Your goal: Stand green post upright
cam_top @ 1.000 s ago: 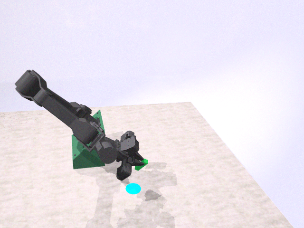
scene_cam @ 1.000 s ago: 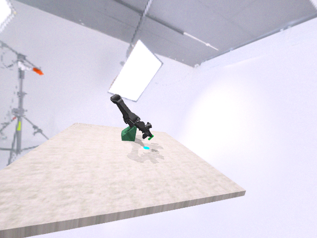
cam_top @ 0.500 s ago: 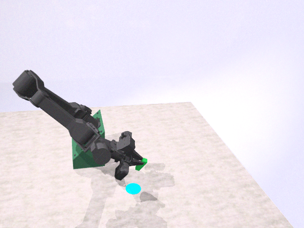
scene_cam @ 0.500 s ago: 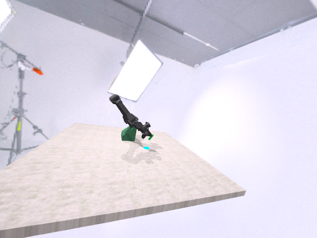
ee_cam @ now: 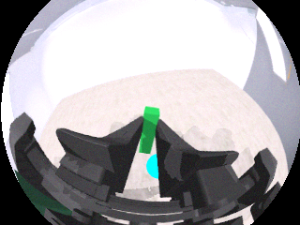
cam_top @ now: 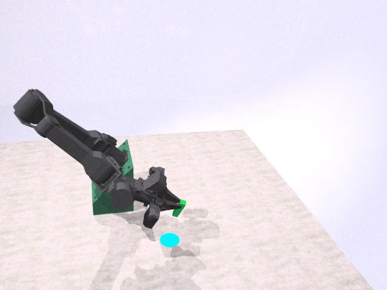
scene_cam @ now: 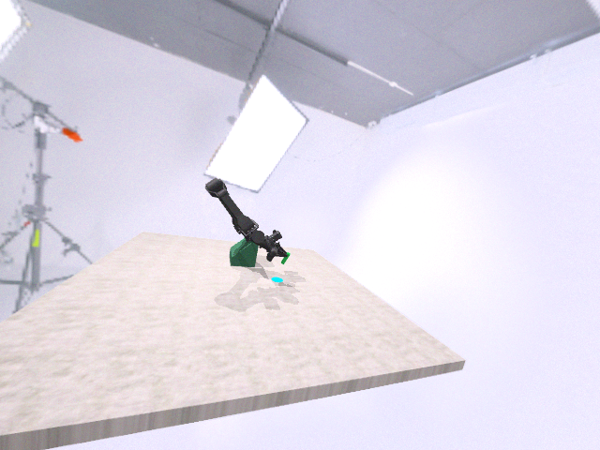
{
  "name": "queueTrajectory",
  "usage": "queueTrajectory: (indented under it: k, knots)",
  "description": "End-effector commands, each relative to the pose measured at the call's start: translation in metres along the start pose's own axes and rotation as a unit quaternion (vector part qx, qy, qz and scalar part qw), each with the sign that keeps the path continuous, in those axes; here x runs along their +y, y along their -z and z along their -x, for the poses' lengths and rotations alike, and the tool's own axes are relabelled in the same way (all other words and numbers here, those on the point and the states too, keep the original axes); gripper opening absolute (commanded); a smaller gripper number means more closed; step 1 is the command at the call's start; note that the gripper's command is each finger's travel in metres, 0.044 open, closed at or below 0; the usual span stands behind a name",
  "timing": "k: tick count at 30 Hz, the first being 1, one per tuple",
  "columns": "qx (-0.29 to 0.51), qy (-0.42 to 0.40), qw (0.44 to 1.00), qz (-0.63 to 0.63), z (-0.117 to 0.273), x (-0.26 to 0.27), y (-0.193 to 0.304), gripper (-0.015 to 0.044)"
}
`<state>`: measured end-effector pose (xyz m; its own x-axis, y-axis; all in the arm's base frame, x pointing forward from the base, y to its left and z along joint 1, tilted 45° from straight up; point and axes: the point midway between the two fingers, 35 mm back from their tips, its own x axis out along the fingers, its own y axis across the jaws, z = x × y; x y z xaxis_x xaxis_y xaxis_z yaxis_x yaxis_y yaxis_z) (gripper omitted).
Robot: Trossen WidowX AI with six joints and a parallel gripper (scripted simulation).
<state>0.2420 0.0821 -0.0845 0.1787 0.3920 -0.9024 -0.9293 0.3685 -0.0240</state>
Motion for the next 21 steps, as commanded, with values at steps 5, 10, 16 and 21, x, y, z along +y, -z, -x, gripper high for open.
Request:
queueTrajectory:
  k: [5,10,16,21]
  knots:
    - [-0.032,0.01,0.999,0.017,0.005,0.001,-0.002,0.0023]
    - [-0.048,0.018,0.998,0.025,0.008,0.001,-0.003,0.0023]
    - [-0.067,0.027,0.997,0.036,0.012,0.001,-0.004,0.0023]
    - [-0.082,0.036,0.995,0.045,0.016,0.001,-0.005,0.0023]
